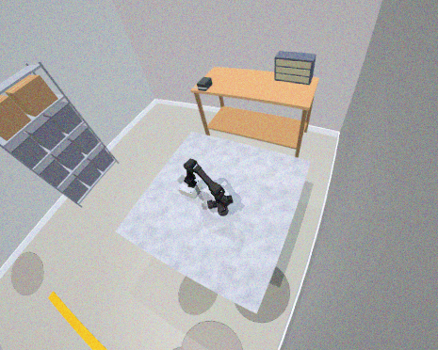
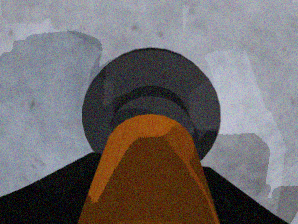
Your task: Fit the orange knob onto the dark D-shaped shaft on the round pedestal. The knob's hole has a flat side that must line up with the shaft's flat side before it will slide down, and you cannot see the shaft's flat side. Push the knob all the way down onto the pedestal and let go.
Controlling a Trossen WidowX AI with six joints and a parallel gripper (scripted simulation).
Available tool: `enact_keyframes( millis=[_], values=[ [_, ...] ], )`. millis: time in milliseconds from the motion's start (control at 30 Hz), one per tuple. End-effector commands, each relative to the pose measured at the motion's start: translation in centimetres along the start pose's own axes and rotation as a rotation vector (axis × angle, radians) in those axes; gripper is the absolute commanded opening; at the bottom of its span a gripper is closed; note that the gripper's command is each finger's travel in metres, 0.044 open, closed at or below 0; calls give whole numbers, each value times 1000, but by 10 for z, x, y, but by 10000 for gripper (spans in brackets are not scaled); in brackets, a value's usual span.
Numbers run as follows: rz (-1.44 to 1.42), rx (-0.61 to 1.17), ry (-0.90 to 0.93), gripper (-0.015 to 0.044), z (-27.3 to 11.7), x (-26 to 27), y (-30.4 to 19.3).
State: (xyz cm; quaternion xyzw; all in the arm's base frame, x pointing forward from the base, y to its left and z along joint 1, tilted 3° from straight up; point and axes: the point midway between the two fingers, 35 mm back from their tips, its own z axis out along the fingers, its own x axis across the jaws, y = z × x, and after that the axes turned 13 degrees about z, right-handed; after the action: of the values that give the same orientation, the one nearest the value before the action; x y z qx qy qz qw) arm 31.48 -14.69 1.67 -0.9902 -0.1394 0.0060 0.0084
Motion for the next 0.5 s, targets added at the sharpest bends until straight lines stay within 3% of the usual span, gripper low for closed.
enact_keyframes(
  millis=[0, 467],
  values=[
    [6, -5, 4, 0, -1, 1, 2],
    [215, -5, 4, 0, -2, 0, 1]
  ],
)
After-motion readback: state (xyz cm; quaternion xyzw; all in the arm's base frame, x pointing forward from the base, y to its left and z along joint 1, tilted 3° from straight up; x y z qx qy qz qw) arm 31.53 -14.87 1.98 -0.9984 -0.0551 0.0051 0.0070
